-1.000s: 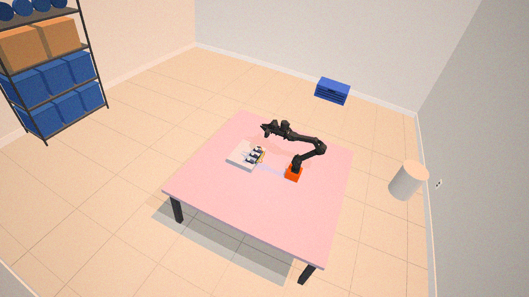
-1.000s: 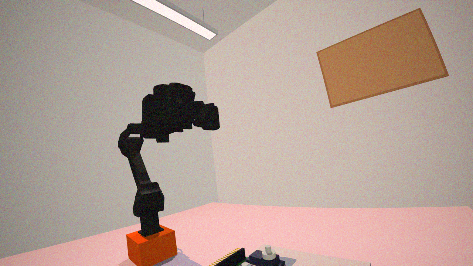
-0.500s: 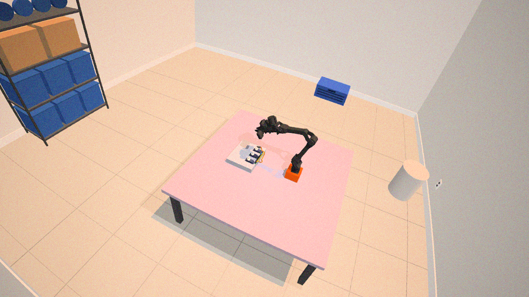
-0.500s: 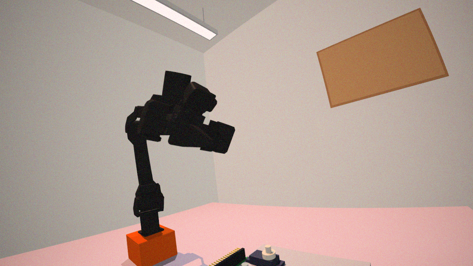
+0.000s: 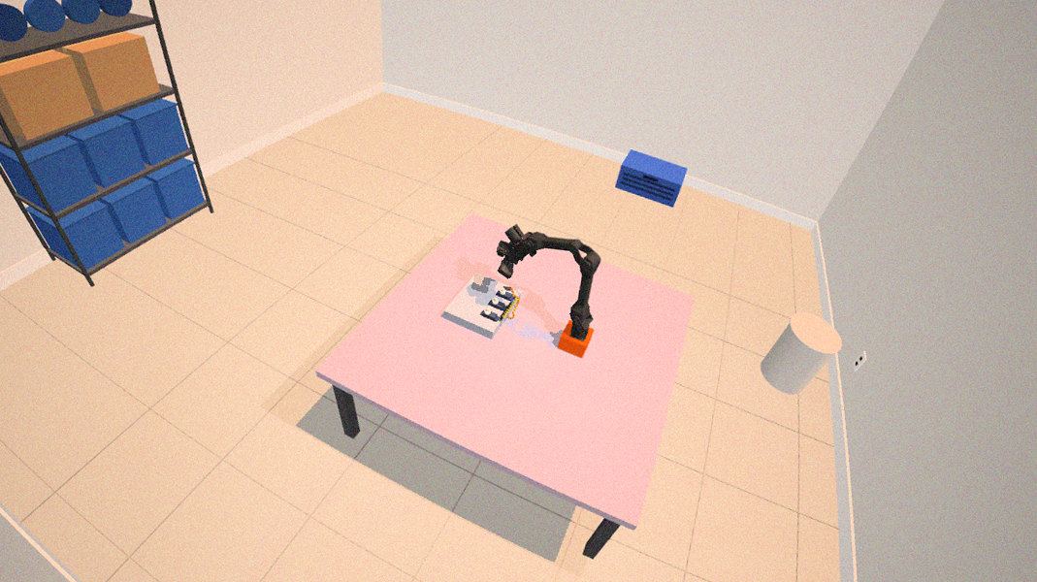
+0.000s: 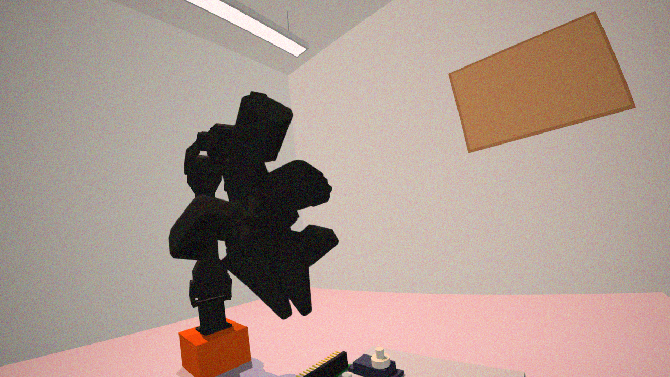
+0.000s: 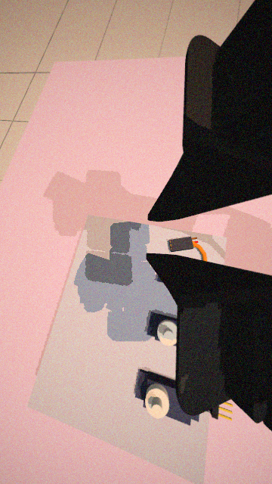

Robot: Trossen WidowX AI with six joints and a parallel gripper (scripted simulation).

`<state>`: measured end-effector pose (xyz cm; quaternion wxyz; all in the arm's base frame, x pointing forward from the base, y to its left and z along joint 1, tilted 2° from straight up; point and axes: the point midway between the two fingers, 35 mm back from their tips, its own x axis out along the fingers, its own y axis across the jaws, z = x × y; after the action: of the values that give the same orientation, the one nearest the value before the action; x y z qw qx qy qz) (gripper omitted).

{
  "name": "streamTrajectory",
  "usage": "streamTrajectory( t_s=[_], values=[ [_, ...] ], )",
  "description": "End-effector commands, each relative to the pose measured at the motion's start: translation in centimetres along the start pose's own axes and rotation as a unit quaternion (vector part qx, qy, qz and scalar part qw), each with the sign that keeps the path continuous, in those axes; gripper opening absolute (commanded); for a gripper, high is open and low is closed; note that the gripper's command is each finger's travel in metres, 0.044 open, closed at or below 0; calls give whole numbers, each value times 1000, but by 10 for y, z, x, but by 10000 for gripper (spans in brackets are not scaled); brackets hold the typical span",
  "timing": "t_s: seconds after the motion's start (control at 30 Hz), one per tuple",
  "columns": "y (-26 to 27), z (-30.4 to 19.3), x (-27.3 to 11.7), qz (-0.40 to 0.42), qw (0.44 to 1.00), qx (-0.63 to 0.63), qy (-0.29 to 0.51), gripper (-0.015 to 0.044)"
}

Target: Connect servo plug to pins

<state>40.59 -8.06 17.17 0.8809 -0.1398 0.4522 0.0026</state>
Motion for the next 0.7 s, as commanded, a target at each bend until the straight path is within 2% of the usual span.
streamTrajectory(
  t_s=[0.0,0.47,0.67],
  values=[
    [-5,-12,17,15,998,-15,53,115],
    [-17,-74,71,116,960,-63,248,115],
    [-17,-80,76,122,957,-65,257,115]
  ],
)
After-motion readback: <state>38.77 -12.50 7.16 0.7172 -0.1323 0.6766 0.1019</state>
